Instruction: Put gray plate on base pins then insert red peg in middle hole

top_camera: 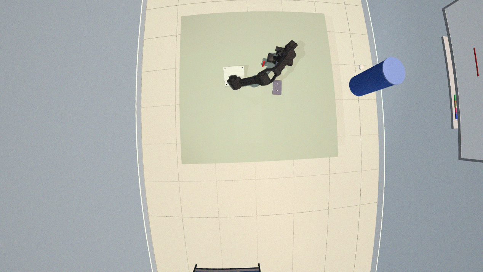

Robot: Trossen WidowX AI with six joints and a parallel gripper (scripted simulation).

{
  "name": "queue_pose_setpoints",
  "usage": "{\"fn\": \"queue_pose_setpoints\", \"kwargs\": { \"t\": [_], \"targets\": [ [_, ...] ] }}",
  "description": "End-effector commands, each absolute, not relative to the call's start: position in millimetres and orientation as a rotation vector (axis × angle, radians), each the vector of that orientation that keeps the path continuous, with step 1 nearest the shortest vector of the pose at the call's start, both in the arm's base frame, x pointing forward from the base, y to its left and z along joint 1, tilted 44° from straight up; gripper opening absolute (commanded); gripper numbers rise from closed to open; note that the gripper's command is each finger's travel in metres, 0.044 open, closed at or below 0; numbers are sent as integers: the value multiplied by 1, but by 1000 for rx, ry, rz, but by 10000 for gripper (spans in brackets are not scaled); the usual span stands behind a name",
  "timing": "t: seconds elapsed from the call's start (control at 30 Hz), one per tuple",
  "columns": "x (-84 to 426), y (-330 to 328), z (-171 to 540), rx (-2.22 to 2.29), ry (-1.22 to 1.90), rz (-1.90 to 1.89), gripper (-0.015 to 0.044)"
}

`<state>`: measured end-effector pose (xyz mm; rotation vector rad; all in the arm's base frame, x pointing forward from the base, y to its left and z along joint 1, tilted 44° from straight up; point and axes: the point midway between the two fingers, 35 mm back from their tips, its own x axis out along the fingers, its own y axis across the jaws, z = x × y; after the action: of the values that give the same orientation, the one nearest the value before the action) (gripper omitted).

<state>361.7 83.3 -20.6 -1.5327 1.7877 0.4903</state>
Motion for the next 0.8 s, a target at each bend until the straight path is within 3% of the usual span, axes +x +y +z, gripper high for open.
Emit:
{"fn": "queue_pose_setpoints", "kwargs": {
  "t": [0.0,0.77],
  "targets": [
    [364,95,-12,-1526,1780,489,0],
    [360,132,32,-1528,1783,492,0]
  ]
}}
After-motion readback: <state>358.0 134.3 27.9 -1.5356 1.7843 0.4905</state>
